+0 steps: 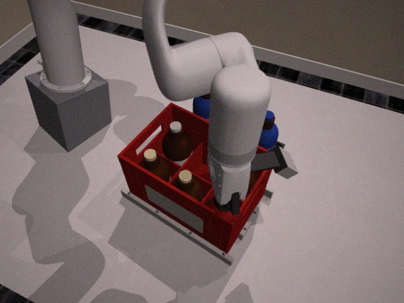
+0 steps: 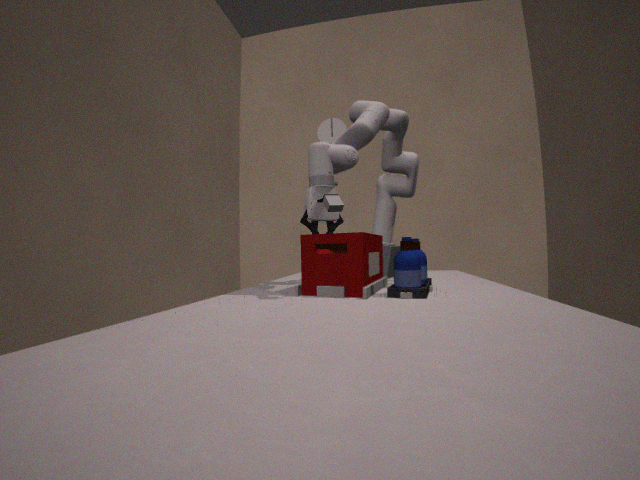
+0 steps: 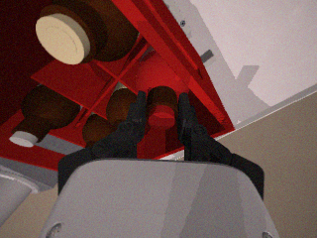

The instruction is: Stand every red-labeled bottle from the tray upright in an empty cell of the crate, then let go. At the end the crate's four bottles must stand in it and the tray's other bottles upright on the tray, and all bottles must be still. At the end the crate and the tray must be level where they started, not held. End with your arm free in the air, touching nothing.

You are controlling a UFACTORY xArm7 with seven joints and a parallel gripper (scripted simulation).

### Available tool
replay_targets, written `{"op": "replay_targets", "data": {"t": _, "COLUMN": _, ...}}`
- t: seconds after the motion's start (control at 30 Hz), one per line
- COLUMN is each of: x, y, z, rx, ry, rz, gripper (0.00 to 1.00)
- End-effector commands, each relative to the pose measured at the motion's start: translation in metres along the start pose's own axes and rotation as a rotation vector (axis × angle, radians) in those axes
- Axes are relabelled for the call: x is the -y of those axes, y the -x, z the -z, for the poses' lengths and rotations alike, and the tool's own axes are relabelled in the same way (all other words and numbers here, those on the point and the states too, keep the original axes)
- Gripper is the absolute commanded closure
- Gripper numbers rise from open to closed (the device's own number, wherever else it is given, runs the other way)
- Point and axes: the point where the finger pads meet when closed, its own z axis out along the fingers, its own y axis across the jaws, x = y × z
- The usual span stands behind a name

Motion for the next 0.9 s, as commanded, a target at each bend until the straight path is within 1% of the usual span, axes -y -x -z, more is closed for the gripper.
{"op": "replay_targets", "data": {"t": 0.0, "x": -0.0019, "y": -0.0008, "z": 0.001, "rx": -0.003, "ry": 0.005, "rz": 0.0, "gripper": 1.0}}
{"op": "replay_targets", "data": {"t": 0.87, "x": -0.0019, "y": -0.0009, "z": -0.0025, "rx": -0.003, "ry": 0.005, "rz": 0.0, "gripper": 1.0}}
